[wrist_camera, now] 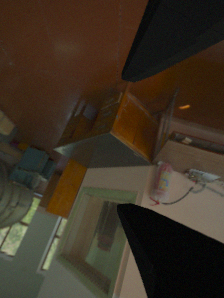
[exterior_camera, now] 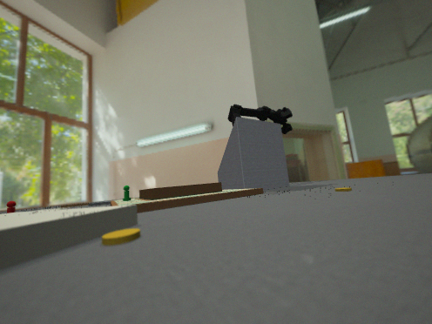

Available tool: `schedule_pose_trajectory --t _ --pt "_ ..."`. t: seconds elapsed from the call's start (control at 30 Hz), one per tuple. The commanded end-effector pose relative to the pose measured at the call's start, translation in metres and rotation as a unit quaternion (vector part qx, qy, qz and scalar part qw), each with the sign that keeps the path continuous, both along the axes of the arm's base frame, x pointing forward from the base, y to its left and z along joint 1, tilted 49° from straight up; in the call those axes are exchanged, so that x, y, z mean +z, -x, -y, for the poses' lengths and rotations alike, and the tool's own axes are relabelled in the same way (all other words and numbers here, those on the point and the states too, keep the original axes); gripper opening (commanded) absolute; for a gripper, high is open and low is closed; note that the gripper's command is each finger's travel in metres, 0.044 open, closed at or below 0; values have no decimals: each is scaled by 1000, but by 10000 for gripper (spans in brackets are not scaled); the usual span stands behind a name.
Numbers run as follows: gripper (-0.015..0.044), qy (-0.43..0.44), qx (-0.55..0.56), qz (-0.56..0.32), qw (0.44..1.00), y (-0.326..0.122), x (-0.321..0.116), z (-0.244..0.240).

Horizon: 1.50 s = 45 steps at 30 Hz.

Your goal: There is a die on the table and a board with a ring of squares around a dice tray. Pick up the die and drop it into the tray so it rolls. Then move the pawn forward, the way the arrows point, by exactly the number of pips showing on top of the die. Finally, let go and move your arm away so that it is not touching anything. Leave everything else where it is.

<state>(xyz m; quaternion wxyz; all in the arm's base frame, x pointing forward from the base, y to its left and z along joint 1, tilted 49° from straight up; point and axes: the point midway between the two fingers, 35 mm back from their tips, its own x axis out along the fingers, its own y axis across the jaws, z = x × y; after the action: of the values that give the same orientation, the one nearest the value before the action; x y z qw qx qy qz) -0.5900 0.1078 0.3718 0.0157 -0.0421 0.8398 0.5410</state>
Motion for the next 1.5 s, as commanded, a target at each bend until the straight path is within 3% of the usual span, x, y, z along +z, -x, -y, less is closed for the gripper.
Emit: schedule_pose_trajectory --t 0.0,0.13,0.3,0.43,0.63,0.77,1.13,1.47 --pt "374 -1 -3 1 1000 -1 0 -3" --pt "275 -24 -62 12 998 -20 -5 -61" --pt "275 -53 -140 33 988 -54 -12 -135" --pt "275 -90 -170 60 979 -77 -21 -156" --pt "275 -121 -269 106 949 -142 -34 -242" --pt "275 -106 -289 96 947 -158 -30 -246" --pt "275 -144 -452 201 857 -319 -57 -358" --pt "275 -146 -568 319 744 -491 -83 -399"
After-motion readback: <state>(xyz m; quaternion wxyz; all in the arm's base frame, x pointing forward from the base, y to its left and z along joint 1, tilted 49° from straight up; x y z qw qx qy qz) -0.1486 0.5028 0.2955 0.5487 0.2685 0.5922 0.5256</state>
